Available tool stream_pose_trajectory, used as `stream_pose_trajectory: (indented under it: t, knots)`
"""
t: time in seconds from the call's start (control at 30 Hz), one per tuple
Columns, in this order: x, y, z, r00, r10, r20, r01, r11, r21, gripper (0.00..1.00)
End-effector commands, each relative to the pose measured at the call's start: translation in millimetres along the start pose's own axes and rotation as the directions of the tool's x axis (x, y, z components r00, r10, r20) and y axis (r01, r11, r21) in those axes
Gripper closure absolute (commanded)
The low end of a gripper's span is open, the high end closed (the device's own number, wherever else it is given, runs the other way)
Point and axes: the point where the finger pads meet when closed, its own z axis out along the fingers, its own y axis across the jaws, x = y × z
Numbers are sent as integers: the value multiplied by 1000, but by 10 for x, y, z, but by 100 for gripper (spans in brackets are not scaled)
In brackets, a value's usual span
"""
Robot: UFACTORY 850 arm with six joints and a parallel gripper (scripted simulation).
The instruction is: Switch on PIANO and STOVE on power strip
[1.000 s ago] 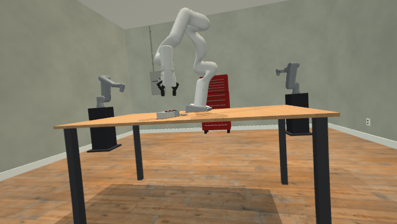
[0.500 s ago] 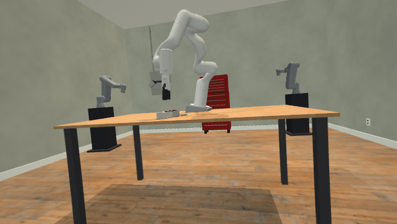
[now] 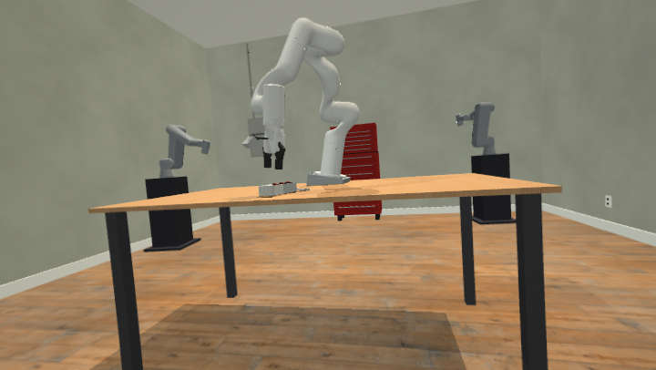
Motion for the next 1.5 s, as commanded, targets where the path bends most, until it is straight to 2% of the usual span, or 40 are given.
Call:
stream_pose_trajectory:
  t: [0.0,0.03,0.07,0.1,0.23,0.27,1.47]
  knots:
    - [21,-6,8,976,-217,10,216,974,72,0]
    - [21,-6,8,976,-217,10,216,974,72,0]
    - [23,-6,10,937,-350,7,348,932,102,0]
    - [24,-7,12,924,-382,5,379,919,112,0]
    - [25,-7,13,914,-407,4,403,907,121,0]
    - [25,-7,13,914,-407,4,403,907,121,100]
    - [25,-7,14,914,-407,4,403,907,121,100]
